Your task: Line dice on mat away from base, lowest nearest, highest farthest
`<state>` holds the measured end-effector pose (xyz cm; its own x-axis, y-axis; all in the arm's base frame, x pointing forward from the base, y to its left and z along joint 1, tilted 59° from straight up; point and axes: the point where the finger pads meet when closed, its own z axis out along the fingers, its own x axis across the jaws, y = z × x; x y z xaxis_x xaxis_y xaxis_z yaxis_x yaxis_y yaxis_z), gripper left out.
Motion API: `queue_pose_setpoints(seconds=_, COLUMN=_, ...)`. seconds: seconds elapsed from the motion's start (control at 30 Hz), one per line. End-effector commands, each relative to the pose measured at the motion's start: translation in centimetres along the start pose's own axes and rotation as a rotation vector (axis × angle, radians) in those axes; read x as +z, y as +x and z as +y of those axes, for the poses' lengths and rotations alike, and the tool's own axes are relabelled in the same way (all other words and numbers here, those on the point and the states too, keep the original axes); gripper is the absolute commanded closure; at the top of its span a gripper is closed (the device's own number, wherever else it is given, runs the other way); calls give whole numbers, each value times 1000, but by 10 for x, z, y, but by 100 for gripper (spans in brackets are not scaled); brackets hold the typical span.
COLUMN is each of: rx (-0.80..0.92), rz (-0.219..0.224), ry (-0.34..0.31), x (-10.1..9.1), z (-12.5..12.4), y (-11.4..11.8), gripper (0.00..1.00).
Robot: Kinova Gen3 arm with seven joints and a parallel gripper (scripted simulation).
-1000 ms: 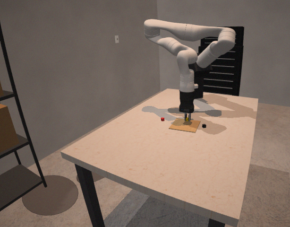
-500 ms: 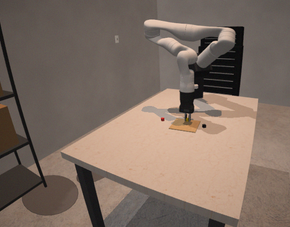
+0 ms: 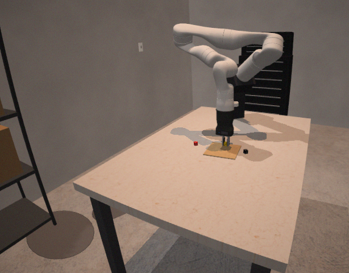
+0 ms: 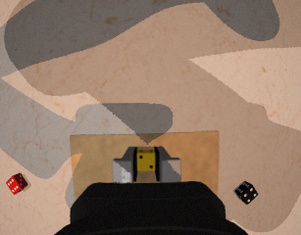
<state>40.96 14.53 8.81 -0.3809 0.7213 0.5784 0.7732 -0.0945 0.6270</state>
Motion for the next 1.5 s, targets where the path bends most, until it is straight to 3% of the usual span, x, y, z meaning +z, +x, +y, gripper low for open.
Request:
queue_pose_setpoints(seconds=0.0, rx=0, rz=-1, ry=-1, x=0, z=0, y=0, gripper=66)
queue_pose_setpoints(seconds=0.47, rx=0, rz=-1, ry=-1, x=0, z=0, y=0, gripper=66)
queue_pose_setpoints(seconds=0.5, rx=0, rz=-1, ry=-1, x=0, z=0, y=0, gripper=60)
queue_pose_setpoints(seconds=0.67, rx=0, rz=-1, ry=-1, x=0, z=0, y=0, gripper=54)
queue_pose_setpoints(seconds=0.8, rx=0, rz=-1, ry=-1, x=0, z=0, y=0, gripper=42)
queue_pose_setpoints(seconds=0.93, rx=0, rz=-1, ry=-1, x=0, z=0, y=0, gripper=42)
queue_pose_setpoints(seconds=0.97, rx=0, rz=-1, ry=-1, x=0, z=0, y=0, gripper=36)
queue_pose_setpoints(seconds=1.47, rx=0, rz=-1, ry=-1, x=-4, z=0, y=0, gripper=36)
